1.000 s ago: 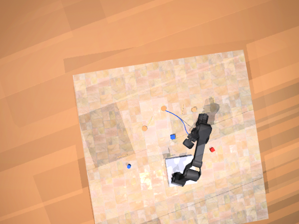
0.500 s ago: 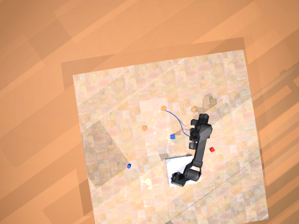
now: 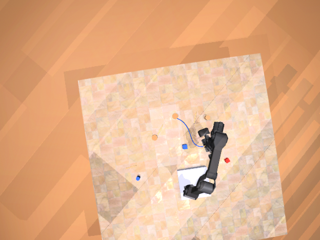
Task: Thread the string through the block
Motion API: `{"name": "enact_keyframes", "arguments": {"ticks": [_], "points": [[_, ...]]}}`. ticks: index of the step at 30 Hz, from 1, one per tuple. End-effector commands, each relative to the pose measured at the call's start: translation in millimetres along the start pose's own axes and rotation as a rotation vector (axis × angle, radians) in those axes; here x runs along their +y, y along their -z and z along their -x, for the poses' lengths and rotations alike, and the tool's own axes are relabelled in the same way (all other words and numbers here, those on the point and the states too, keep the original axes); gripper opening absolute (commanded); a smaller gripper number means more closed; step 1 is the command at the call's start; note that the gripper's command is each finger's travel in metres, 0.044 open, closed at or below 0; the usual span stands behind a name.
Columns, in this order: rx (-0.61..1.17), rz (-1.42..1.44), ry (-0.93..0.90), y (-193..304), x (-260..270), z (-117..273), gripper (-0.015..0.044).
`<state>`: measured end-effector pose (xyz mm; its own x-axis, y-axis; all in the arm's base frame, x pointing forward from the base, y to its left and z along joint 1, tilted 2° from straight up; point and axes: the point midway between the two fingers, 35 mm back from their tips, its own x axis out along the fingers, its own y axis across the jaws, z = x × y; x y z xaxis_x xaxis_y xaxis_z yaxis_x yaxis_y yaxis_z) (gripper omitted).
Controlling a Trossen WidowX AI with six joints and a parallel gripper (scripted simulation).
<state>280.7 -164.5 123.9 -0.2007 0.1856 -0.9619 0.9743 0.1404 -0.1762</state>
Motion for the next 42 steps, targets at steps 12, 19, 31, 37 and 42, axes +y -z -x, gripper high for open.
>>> {"name": "enact_keyframes", "arguments": {"ticks": [12,19,31,37,42], "points": [[0.011,0.538,-0.016,-1.6,0.1,0.3,0.0],[0.011,0.779,-0.023,-2.3,0.3,0.5,0.0],[0.008,1.193,-0.036,-3.4,0.5,0.8,0.0],[0.004,1.4,-0.043,-4.0,0.6,0.9,0.0],[0.0,1.572,-0.048,-4.5,0.7,1.0,0.0]]}}
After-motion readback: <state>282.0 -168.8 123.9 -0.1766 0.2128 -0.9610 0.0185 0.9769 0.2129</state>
